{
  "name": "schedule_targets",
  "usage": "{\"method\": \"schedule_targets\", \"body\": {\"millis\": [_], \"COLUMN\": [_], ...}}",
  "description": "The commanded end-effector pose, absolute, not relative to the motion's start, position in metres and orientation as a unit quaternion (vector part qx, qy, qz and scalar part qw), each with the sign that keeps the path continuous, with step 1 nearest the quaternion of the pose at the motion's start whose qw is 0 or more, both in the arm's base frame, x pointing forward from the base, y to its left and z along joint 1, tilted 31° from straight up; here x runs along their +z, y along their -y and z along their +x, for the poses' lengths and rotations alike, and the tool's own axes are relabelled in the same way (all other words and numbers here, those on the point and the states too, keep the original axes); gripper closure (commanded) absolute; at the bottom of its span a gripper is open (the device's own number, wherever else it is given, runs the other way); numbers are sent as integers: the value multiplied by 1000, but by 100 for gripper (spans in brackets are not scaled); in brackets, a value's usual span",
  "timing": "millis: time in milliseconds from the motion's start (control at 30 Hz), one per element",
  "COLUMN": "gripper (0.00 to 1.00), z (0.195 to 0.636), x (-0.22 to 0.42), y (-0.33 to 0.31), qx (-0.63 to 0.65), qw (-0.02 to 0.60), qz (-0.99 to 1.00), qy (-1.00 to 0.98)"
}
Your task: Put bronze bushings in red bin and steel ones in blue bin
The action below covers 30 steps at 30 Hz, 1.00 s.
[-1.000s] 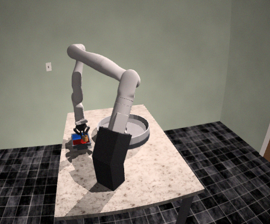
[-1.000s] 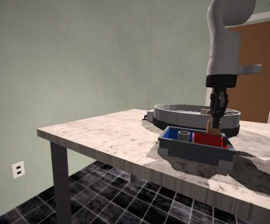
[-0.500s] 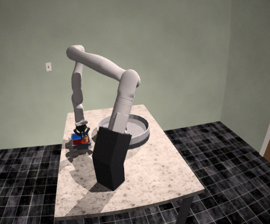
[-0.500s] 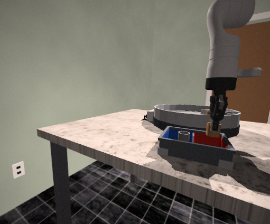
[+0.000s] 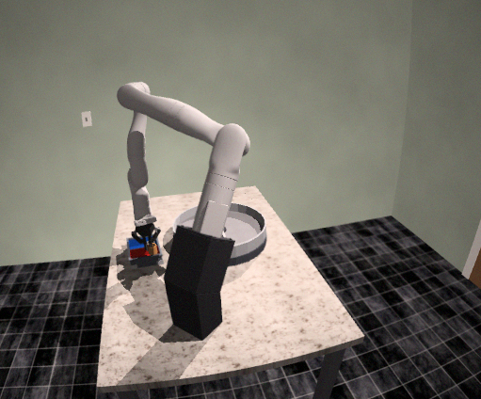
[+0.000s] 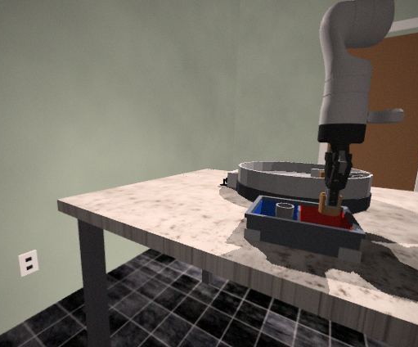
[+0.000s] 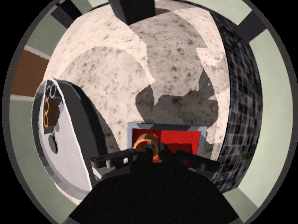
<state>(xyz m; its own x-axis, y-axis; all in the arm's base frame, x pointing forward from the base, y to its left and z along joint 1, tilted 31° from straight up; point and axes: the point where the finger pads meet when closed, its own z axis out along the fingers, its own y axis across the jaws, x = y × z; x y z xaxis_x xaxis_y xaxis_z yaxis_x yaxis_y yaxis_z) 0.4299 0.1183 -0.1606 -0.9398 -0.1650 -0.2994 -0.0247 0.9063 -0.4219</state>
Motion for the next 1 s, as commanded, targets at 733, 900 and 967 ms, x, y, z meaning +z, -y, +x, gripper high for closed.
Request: {"method": "schedule_targets", "body": {"millis": [733, 900, 967], "gripper": [100, 100, 100], "z": [433, 435, 435], "x": [-169, -174, -175], "y": [-114, -112, -112], "qx": [-211, -211, -211], "qw": [166, 166, 166], "qz": [-50, -50, -50], "qy": [-962, -962, -962]}}
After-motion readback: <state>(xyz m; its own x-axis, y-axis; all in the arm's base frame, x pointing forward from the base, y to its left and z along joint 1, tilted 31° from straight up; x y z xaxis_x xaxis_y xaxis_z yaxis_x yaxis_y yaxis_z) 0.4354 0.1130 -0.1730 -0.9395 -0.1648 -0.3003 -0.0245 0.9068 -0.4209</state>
